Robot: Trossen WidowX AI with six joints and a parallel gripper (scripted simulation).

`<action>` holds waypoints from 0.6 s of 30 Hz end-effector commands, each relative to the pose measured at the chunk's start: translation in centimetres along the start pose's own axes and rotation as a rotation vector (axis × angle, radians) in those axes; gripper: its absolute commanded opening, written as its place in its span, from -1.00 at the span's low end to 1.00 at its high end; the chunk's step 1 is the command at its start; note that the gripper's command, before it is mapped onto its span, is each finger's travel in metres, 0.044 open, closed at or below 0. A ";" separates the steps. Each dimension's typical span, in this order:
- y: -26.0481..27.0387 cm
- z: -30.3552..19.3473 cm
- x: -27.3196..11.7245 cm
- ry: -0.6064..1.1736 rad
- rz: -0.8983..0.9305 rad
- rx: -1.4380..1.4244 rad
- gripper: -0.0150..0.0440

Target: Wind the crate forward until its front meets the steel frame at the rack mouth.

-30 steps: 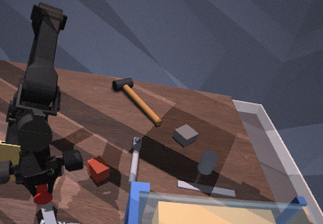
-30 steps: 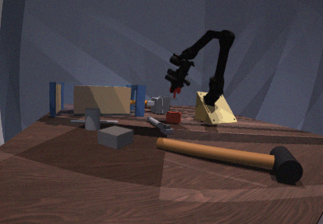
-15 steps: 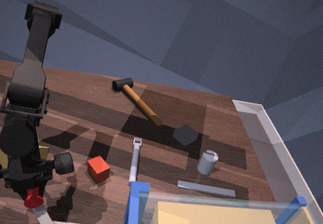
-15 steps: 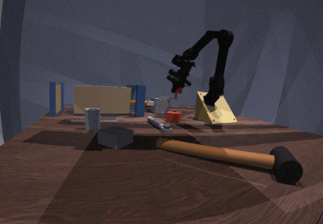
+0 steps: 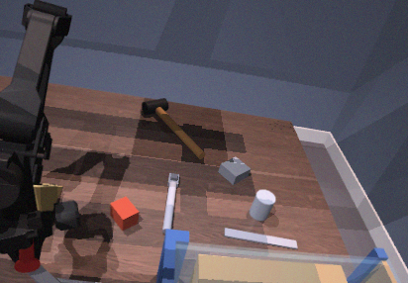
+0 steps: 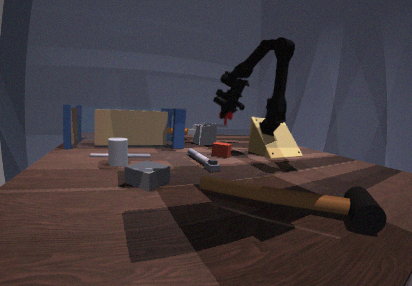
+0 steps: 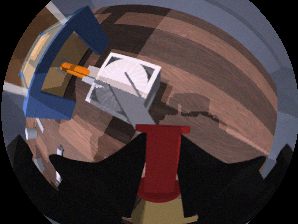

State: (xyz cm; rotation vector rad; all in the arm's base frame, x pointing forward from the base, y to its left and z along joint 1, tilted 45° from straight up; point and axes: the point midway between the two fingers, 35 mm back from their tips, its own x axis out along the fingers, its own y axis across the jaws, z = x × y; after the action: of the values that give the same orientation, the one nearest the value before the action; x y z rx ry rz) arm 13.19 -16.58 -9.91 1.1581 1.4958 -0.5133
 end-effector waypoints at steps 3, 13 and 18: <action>-1.5 1.1 0.4 -0.011 -0.031 -0.001 -0.49; -2.5 2.3 0.9 -0.012 -0.032 -0.001 -0.49; -2.9 3.0 1.1 -0.013 -0.032 -0.001 -0.49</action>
State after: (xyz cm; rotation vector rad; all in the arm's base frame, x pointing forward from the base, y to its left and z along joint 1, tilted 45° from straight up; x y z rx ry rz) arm 12.46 -18.33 -11.47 1.1661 1.5060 -0.5132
